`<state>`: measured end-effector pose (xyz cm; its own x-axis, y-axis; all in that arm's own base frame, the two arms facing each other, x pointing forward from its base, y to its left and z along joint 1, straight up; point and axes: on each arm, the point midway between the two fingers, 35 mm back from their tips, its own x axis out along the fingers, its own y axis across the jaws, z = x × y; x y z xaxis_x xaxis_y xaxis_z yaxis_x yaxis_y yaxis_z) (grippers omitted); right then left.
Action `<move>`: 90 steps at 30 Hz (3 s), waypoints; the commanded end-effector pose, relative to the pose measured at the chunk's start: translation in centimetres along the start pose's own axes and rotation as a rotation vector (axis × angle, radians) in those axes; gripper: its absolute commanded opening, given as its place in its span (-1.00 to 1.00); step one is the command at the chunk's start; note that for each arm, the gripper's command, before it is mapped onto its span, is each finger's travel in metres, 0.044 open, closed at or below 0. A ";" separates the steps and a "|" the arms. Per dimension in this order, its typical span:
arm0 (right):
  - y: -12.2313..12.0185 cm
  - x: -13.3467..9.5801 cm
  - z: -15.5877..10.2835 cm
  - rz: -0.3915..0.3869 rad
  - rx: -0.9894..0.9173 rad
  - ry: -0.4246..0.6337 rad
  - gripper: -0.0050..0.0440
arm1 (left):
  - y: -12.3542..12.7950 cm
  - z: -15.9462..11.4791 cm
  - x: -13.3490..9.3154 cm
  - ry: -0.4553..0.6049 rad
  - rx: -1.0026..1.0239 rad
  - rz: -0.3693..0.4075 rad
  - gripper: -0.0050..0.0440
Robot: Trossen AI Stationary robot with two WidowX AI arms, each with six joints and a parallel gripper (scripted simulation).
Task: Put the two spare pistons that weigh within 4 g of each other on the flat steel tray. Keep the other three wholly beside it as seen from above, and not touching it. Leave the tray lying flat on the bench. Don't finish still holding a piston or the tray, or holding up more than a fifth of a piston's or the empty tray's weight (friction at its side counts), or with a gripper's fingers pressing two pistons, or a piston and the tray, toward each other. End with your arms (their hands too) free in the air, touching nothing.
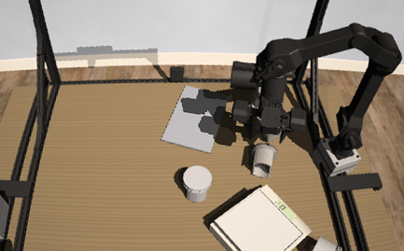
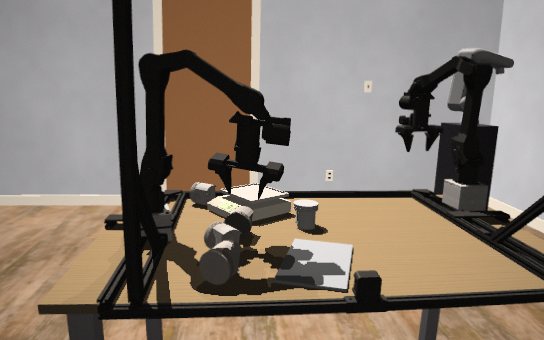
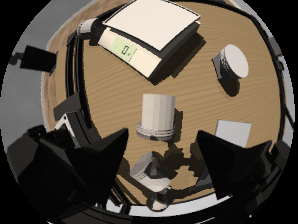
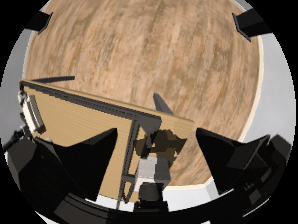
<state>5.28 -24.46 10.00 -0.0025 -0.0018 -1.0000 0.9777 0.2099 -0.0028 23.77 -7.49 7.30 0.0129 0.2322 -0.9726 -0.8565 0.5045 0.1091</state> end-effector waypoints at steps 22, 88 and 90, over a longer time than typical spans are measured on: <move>0.0 0.0 0.0 0.003 -0.003 0.001 1.00 | 0.4 -0.4 3.5 -0.001 0.011 0.026 0.75; 0.0 0.0 0.0 0.003 -0.003 0.001 1.00 | 0.5 -0.4 8.5 -0.001 0.012 0.027 -0.15; 0.0 0.0 0.0 0.003 -0.003 0.001 1.00 | 0.5 -0.3 8.2 -0.001 0.012 0.027 -0.15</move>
<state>5.28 -24.46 10.00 -0.0025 -0.0017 -1.0000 0.9777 0.2099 -0.0028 23.58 -5.60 -0.87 0.0045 0.2490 -0.9685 -0.8512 0.5092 0.1269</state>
